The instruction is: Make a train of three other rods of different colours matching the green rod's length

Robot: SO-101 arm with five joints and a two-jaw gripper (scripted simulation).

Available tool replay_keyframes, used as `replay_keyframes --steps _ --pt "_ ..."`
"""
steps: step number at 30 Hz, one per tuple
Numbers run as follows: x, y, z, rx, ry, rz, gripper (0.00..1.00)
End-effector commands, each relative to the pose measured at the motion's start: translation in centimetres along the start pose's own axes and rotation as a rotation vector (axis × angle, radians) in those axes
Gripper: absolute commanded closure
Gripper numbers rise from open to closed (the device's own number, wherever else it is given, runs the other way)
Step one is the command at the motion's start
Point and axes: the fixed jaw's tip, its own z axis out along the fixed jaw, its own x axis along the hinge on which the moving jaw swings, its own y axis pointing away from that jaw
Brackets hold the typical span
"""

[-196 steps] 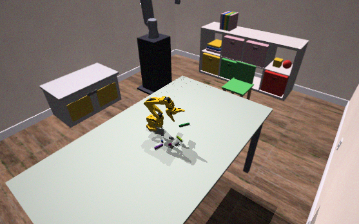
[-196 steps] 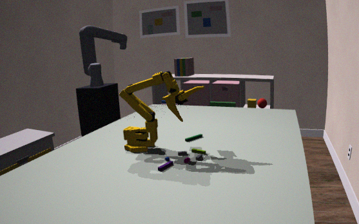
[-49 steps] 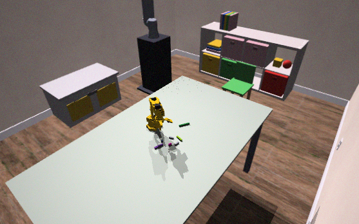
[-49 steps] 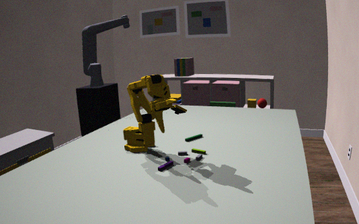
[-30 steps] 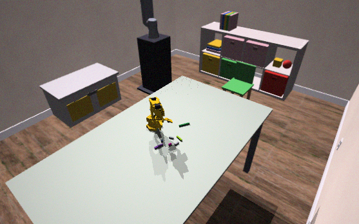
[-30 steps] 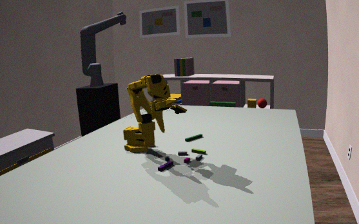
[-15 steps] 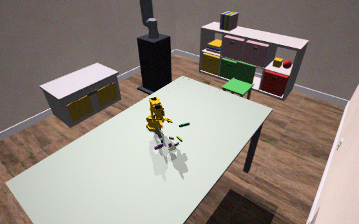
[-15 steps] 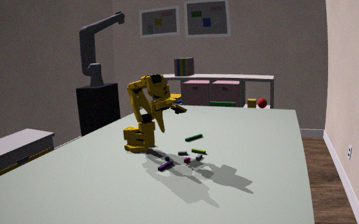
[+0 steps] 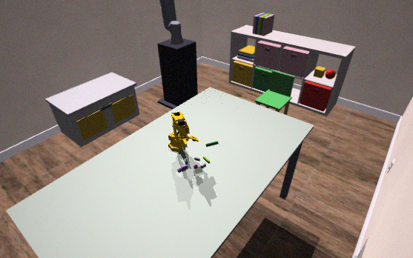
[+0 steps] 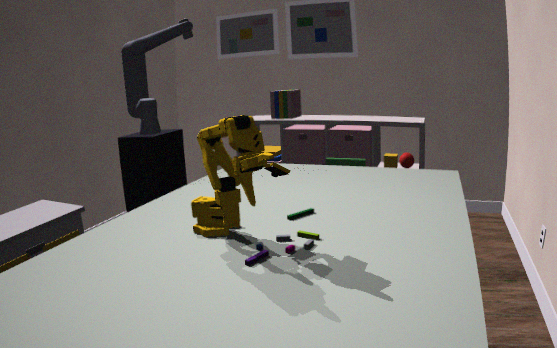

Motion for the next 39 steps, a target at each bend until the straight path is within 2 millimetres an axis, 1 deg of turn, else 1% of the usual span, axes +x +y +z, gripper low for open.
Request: replay_keyframes --steps 1,32,39 --pt "0.01 -0.55 -0.52 0.045 -0.003 0.001 0.00" --pt "0.01 -0.55 -0.52 0.044 -0.003 0.001 0.00" --pt "0.03 -0.54 -0.46 0.041 -0.002 -0.023 0.01"
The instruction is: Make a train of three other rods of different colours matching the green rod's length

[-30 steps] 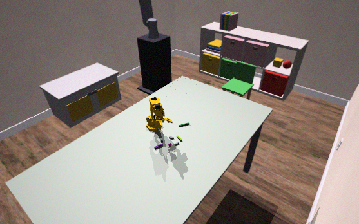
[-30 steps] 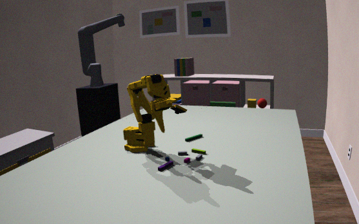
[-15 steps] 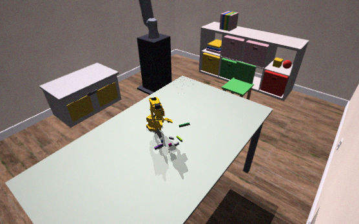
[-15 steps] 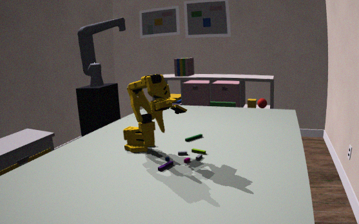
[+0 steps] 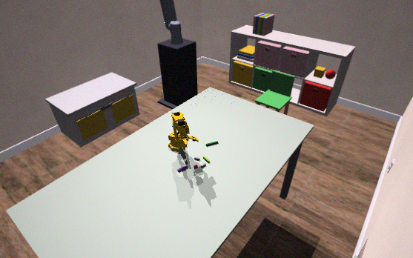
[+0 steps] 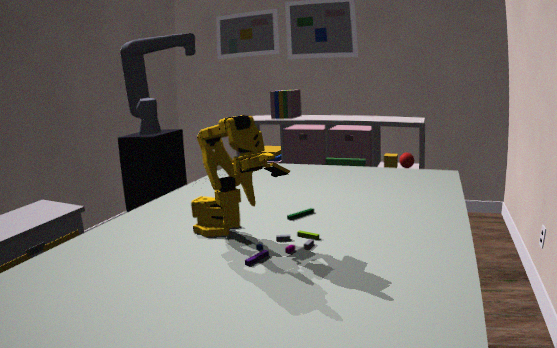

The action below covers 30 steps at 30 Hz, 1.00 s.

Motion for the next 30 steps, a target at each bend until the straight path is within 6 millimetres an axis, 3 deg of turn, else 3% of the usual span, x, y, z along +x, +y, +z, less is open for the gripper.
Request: replay_keyframes --steps 1,12,30 --pt "0.0 -0.5 -0.4 0.039 -0.002 -0.020 0.02" --pt "0.1 -0.5 -0.1 0.016 0.000 -0.169 0.09" --pt "0.4 -0.4 1.2 -0.071 -0.027 -0.728 0.36"
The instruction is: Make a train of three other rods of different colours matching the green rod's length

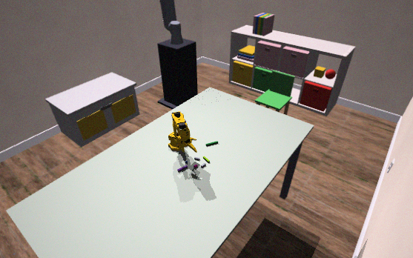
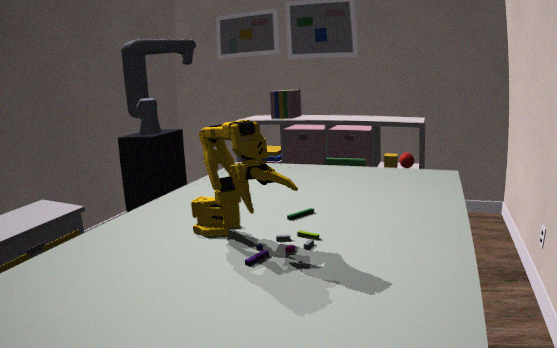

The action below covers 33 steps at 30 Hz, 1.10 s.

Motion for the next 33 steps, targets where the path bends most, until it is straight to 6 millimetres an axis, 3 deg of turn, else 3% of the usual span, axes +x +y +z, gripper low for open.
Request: replay_keyframes --steps 1,22,33 --pt "0.3 -0.4 0.0 0.011 0.006 -0.156 0.38" --pt "0.4 -0.3 1.6 -0.052 -0.084 -0.832 0.70" --pt "0.3 -0.3 2.1 -0.059 -0.116 -1.010 0.79"
